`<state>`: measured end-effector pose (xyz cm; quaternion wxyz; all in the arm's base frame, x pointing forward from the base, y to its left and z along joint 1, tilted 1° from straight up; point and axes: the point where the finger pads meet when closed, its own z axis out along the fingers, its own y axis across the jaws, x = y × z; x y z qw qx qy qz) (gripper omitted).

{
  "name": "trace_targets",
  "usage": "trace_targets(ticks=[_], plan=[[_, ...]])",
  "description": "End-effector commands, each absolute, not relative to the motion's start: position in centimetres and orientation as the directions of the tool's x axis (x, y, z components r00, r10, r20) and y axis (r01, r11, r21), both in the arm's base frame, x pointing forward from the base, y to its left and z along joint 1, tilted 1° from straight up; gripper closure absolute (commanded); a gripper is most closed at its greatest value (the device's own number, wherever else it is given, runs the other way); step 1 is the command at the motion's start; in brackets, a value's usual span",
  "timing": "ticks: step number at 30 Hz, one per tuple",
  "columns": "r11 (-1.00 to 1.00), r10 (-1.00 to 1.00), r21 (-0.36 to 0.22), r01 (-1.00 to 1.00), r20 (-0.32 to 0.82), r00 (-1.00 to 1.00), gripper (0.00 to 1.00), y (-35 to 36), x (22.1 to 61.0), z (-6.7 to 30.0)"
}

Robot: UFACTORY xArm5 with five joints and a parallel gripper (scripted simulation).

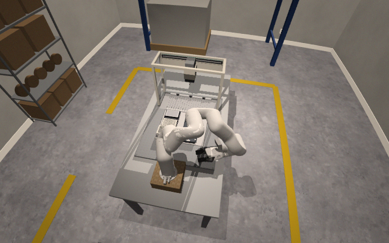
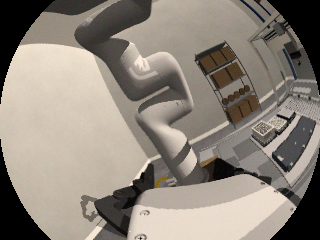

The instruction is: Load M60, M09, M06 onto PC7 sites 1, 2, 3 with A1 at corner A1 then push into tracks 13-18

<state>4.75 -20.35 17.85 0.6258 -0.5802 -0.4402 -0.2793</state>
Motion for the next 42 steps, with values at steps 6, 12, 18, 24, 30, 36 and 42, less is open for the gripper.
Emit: trace_targets(ticks=[6,12,18,24,30,36,42], plan=[[0.17,0.163,-0.48,0.861,0.875,0.456,0.0,-20.4,4.8,17.9],[0.17,0.163,-0.48,0.861,0.875,0.456,0.0,-20.4,4.8,17.9],[0.168,0.188,-0.503,0.848,0.861,0.473,0.0,-20.4,5.2,17.8],[0.14,0.332,-0.629,0.764,0.757,0.563,0.0,-20.6,7.2,17.3],[0.084,0.45,-0.721,0.688,0.643,0.62,0.0,-20.6,8.8,16.9],[0.019,0.53,-0.775,0.632,0.543,0.651,0.0,-20.6,10.7,16.6],[-0.095,0.621,-0.824,0.559,0.39,0.68,0.0,-20.5,12.6,16.4]])
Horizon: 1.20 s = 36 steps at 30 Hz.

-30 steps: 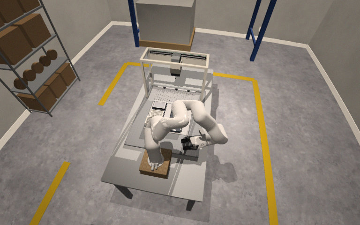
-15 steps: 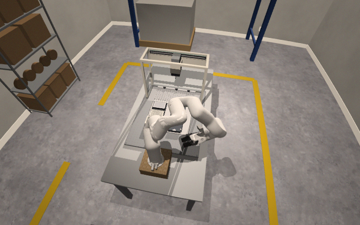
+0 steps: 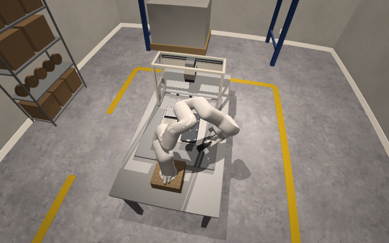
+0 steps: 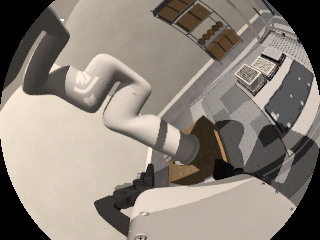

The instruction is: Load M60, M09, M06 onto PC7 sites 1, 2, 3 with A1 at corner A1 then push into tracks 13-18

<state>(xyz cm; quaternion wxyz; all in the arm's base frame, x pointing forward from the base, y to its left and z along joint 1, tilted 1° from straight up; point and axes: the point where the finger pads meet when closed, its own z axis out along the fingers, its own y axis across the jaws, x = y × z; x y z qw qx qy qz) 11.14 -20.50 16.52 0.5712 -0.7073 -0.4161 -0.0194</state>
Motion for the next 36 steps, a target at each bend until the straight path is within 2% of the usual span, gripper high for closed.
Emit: trace_targets(ticks=[1,5,9,13,15,21,26,30,32,34,36], plan=[[-0.118,0.634,-0.828,0.547,0.361,0.684,0.0,-20.4,13.1,16.3],[-0.203,0.671,-0.836,0.51,0.261,0.694,0.0,-20.3,14.4,16.3],[-0.229,0.679,-0.835,0.501,0.232,0.697,0.0,-20.2,14.9,16.2],[-0.335,0.699,-0.819,0.466,0.116,0.706,0.0,-19.9,16.9,16.2],[-0.341,0.699,-0.817,0.464,0.109,0.706,0.0,-19.9,16.9,16.2],[-0.465,0.696,-0.772,0.434,-0.016,0.718,0.0,-19.3,19.2,16.3],[-0.506,0.689,-0.751,0.425,-0.054,0.723,0.0,-19.1,20.0,16.3],[-0.605,0.659,-0.685,0.406,-0.145,0.738,0.0,-18.5,21.9,16.5],[-0.605,0.659,-0.685,0.406,-0.145,0.738,0.0,-18.4,22.1,16.6],[-0.655,0.636,-0.643,0.397,-0.185,0.749,0.0,-18.0,23.1,16.7],[-0.663,0.632,-0.636,0.395,-0.192,0.751,0.0,-17.8,23.5,16.7]])
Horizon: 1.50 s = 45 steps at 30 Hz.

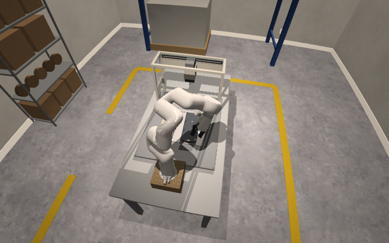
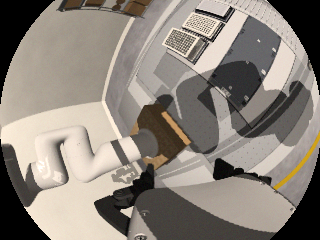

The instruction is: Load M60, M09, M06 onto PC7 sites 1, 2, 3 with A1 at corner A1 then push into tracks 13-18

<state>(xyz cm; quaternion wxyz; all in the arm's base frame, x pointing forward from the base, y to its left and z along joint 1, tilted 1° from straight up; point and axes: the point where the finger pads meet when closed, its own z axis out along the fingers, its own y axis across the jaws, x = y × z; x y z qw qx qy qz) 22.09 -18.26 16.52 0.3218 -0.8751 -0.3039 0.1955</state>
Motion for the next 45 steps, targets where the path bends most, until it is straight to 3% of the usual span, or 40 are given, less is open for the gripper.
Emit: trace_targets(ticks=[1,5,7,11,14,16,19,21,24,26,29,31,34,36,41,43,45], plan=[[-0.687,0.618,-0.613,0.391,-0.21,0.758,0.0,-17.6,23.9,16.8],[-0.738,0.584,-0.558,0.38,-0.246,0.774,0.0,-17.0,25.3,17.1],[-0.738,0.584,-0.558,0.38,-0.246,0.774,0.0,-17.0,25.3,17.1],[-0.803,0.528,-0.473,0.362,-0.284,0.8,0.0,-16.0,27.0,17.5],[-0.807,0.524,-0.468,0.36,-0.286,0.802,0.0,-15.7,27.5,17.6],[-0.842,0.485,-0.413,0.347,-0.299,0.822,0.0,-15.2,28.3,17.8],[-0.845,0.482,-0.408,0.346,-0.3,0.823,0.0,-14.8,28.8,18.0],[-0.876,0.441,-0.353,0.33,-0.306,0.844,0.0,-14.3,29.6,18.2],[-0.878,0.438,-0.349,0.329,-0.306,0.845,0.0,-14.0,30.0,18.3],[-0.904,0.395,-0.294,0.309,-0.303,0.867,0.0,-13.4,30.7,18.6],[-0.905,0.393,-0.292,0.308,-0.303,0.868,0.0,-12.9,31.3,18.8],[-0.928,0.35,-0.238,0.286,-0.293,0.89,0.0,-12.2,32.1,19.1],[-0.929,0.348,-0.237,0.285,-0.292,0.891,0.0,-11.8,32.6,19.4],[-0.948,0.304,-0.186,0.259,-0.274,0.913,0.0,-11.1,33.2,19.7],[-0.948,0.303,-0.186,0.259,-0.273,0.913,0.0,-10.5,33.7,19.9],[-0.963,0.258,-0.139,0.229,-0.248,0.934,0.0,-9.8,34.4,20.3],[-0.963,0.258,-0.139,0.229,-0.248,0.934,0.0,-9.3,34.9,20.5]])
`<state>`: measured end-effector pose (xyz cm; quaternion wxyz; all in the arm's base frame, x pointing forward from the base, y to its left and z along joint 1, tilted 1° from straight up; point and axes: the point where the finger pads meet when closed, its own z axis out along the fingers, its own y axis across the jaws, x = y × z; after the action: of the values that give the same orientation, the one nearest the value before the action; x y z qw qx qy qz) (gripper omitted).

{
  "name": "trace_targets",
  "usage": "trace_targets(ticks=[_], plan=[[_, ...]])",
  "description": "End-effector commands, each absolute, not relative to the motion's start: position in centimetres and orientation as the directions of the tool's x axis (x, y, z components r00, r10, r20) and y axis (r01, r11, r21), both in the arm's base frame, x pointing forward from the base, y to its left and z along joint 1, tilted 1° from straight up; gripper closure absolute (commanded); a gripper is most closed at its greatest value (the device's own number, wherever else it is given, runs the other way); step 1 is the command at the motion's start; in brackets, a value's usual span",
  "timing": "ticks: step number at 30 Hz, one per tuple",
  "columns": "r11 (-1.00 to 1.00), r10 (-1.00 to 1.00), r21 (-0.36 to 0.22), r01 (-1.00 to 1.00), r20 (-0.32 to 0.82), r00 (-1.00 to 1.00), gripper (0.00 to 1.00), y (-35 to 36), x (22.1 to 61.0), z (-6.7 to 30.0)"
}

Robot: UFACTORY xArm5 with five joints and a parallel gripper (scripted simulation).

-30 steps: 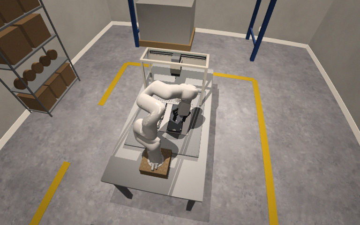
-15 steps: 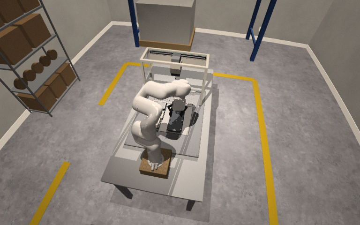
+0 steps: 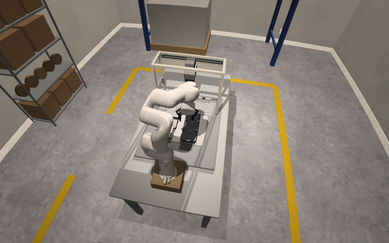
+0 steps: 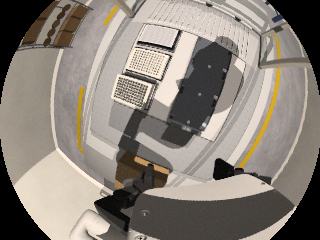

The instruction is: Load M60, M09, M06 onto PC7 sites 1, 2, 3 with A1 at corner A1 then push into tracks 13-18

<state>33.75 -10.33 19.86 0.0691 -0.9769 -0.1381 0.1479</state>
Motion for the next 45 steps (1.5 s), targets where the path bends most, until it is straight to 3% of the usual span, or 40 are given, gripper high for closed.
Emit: trace_targets(ticks=[1,3,6,8,30,45], plan=[[-0.963,0.258,-0.139,0.229,-0.248,0.934,0.0,-9.3,34.9,20.5],[-0.976,0.213,-0.098,0.196,-0.216,0.953,0.0,-8.5,35.4,20.9],[-0.976,0.213,-0.098,0.196,-0.216,0.953,0.0,-7.9,35.9,21.2],[-0.985,0.17,-0.063,0.161,-0.179,0.969,0.0,-7.1,36.5,21.5],[-0.999,0.042,-0.004,0.042,-0.045,0.998,0.0,-1.7,39.4,24.3],[-0.857,0.515,-0.004,0.515,-0.021,0.857,0.0,1.1,43.1,18.3]])
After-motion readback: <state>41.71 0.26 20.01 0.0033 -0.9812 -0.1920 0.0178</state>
